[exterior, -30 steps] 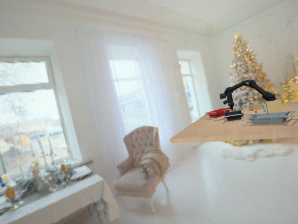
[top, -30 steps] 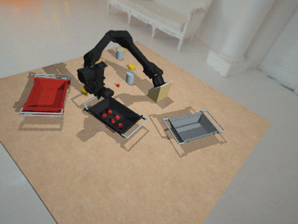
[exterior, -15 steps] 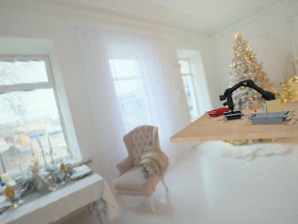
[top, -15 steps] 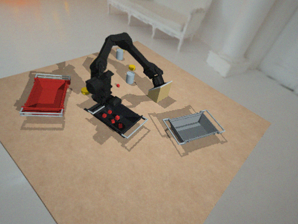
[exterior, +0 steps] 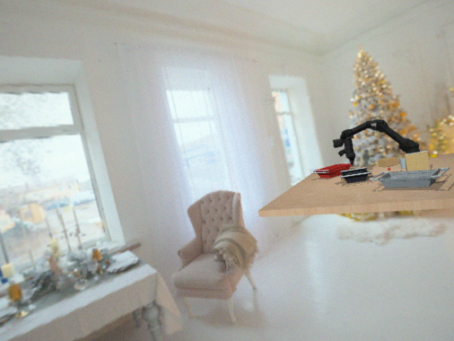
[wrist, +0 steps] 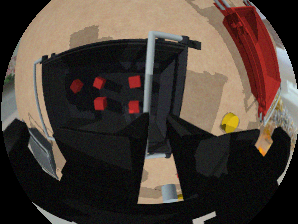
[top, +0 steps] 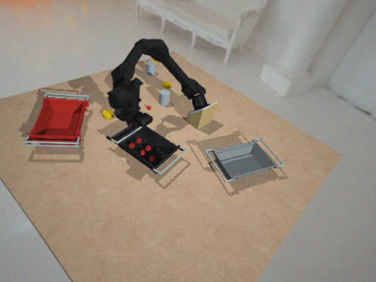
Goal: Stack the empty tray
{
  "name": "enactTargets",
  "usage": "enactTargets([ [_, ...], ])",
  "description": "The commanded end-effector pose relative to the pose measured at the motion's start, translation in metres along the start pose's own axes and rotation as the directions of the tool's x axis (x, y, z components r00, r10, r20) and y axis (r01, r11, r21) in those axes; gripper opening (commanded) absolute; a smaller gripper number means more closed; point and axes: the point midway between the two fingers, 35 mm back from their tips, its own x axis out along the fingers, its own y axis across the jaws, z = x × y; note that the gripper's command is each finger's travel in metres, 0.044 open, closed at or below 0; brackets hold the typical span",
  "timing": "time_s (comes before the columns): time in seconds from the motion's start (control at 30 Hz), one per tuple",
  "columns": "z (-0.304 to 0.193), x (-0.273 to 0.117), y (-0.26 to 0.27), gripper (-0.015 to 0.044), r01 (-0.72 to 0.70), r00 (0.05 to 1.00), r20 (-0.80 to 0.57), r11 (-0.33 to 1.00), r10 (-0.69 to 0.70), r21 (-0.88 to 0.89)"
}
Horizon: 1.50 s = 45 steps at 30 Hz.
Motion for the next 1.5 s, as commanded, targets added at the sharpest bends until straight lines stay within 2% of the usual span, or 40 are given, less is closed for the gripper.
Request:
enactTargets([
  [0.0, 0.000, 0.002, 0.000, 0.0082, 0.000, 1.000, -0.004, 1.000, 0.000, -0.003],
  [0.7, 0.000, 0.002, 0.000, 0.0082, 0.000, 1.000, -0.004, 1.000, 0.000, -0.003],
  [0.83, -0.001, -0.019, 0.000, 0.0082, 0.000, 1.000, -0.005, 1.000, 0.000, -0.002],
  [0.87, -0.002, -0.003, 0.003, 0.0082, 0.002, 1.000, -0.015, 1.000, -0.002, -0.009],
  [1.1, 0.017, -0.009, 0.118, 0.0082, -0.023, 1.000, -0.003, 1.000, 0.023, -0.007],
  [1.3, 0.005, -0.007, 0.223, 0.0082, -0.017, 1.000, -0.003, 1.000, 0.017, 0.002],
  [1.47, -0.002, -0.005, 0.245, 0.0082, -0.013, 1.000, -0.004, 1.000, 0.013, 0.005],
])
